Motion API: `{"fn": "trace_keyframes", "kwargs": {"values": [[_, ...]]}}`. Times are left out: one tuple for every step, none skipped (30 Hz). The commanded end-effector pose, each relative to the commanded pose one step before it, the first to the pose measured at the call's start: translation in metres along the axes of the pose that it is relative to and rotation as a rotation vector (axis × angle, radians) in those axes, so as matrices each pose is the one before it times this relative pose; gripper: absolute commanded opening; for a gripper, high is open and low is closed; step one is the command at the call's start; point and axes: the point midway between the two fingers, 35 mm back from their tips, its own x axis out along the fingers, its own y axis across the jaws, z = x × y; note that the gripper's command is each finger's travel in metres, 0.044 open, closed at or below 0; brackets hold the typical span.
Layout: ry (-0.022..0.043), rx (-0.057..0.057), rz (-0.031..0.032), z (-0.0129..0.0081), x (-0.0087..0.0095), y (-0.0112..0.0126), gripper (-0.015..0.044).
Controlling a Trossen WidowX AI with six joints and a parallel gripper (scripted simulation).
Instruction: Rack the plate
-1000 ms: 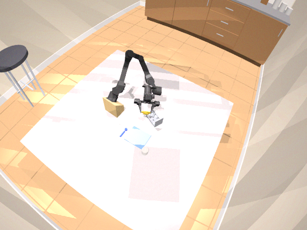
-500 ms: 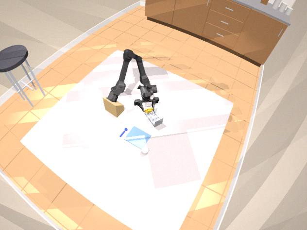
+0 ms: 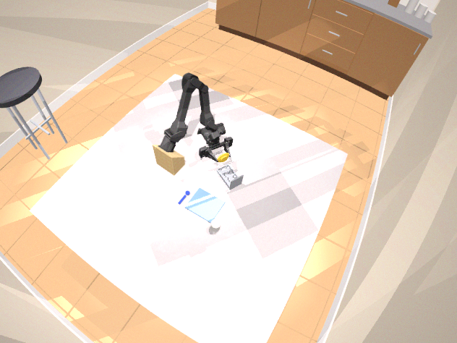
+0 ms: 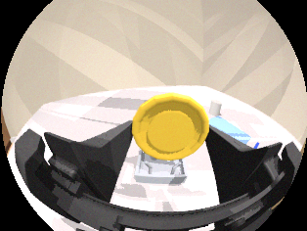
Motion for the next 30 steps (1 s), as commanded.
{"fn": "trace_keyframes", "kwargs": {"values": [[-0.03627,0.0169,0.04702,0.00242,-0.00667,0.00068,0.0000],[0.00000,0.0000,0.00000,0.00000,0.00000,0.00000,0.0000],[0.00000,0.0000,0.00000,0.00000,0.00000,0.00000,0.0000],[0.00000,0.0000,0.00000,0.00000,0.00000,0.00000,0.0000],[0.00000,0.0000,0.00000,0.00000,0.00000,0.00000,0.0000],[0.00000,0.0000,0.00000,0.00000,0.00000,0.00000,0.0000],[0.00000,0.0000,0.00000,0.00000,0.00000,0.00000,0.0000],[0.00000,0.0000,0.00000,0.00000,0.00000,0.00000,0.0000],[0.00000,0.0000,0.00000,0.00000,0.00000,0.00000,0.0000],[0.00009,0.0000,-0.00006,-0.00034,0.00017,0.00003,0.0000],[0.00027,-0.0001,-0.00017,-0.00103,0.00051,0.00008,0.0000],[0.00045,-0.0002,-0.00028,-0.00172,0.00085,0.00012,0.0000],[0.00056,-0.0002,-0.00034,-0.00216,0.00108,0.00013,0.0000],[0.00056,-0.0002,-0.00033,-0.00217,0.00109,0.00010,0.0000],[0.00056,-0.0002,-0.00031,-0.00216,0.00110,0.00007,0.0000],[0.00056,-0.0002,-0.00030,-0.00216,0.00110,0.00004,0.0000],[0.00055,-0.0002,-0.00029,-0.00215,0.00111,0.00001,0.0000],[0.00055,-0.0002,-0.00027,-0.00215,0.00112,-0.00002,0.0000],[0.00055,-0.0002,-0.00026,-0.00214,0.00113,-0.00005,0.0000],[0.00002,0.0002,0.00010,-0.00153,0.00140,-0.00008,0.0000],[-0.00001,0.0002,0.00020,-0.00193,0.00181,-0.00013,0.0000],[-0.00006,0.0002,0.00028,-0.00190,0.00183,-0.00015,0.0000],[-0.00010,0.0002,0.00036,-0.00185,0.00183,-0.00018,0.0000],[-0.00015,0.0002,0.00044,-0.00180,0.00183,-0.00020,0.0000],[-0.00016,0.0001,0.00041,-0.00142,0.00148,-0.00019,0.0000],[-0.00011,0.0001,0.00027,-0.00084,0.00089,-0.00012,0.0000],[-0.00004,0.0000,0.00009,-0.00028,0.00030,-0.00004,0.0000],[0.00000,0.0000,0.00000,0.00000,0.00000,0.00000,0.0000],[0.00000,0.0000,0.00000,0.00000,0.00000,0.00000,0.0000],[0.00020,0.0001,-0.00013,-0.00005,0.00061,-0.00004,0.0000]]}}
